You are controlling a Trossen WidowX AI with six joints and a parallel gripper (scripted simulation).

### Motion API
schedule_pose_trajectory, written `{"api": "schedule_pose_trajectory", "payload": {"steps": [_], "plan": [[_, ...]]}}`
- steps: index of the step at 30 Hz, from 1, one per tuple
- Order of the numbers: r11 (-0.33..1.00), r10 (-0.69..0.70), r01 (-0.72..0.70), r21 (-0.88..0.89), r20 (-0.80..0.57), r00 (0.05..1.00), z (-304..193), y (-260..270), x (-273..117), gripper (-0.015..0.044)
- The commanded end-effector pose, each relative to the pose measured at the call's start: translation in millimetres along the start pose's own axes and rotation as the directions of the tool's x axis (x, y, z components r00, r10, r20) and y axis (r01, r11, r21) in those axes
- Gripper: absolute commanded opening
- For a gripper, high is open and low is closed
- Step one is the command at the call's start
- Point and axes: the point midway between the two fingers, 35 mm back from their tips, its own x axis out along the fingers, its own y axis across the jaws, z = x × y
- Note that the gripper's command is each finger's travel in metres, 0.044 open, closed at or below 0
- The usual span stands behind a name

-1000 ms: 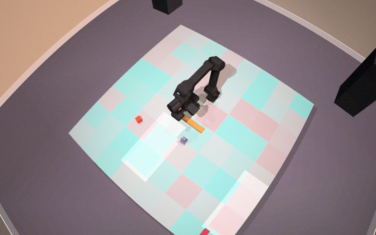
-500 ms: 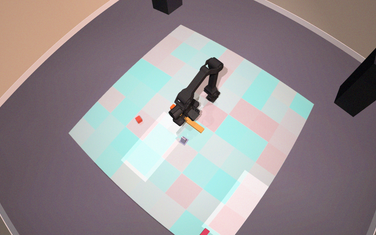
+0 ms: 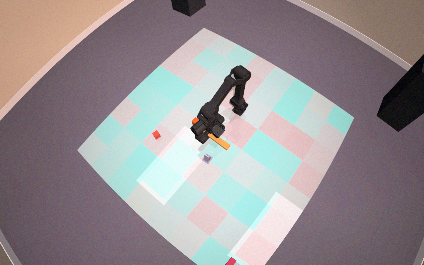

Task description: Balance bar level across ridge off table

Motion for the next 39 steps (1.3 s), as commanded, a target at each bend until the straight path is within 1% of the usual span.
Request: {"api": "schedule_pose_trajectory", "payload": {"steps": [1, 16, 22, 30, 34, 39], "plan": [[1.0, 0.003, -0.003, -0.004, -0.002, 1.0, 0, 1, 7, 0.0315], [1.0, 0.003, -0.003, -0.004, -0.002, 1.0, 0, 1, 9, 0.0315], [1.0, 0.004, -0.004, 0.0, 0.001, 1.0, 0, 1, 9, 0.0157], [1.0, 0.004, -0.004, 0.0, 0.001, 1.0, 0, 1, 9, 0.0104], [1.0, 0.004, -0.004, 0.0, 0.0, 1.0, 0, 0, 3, 0.0], [1.0, 0.004, -0.004, -0.001, 0.0, 1.0, 0, -2, -10, 0.0]]}}
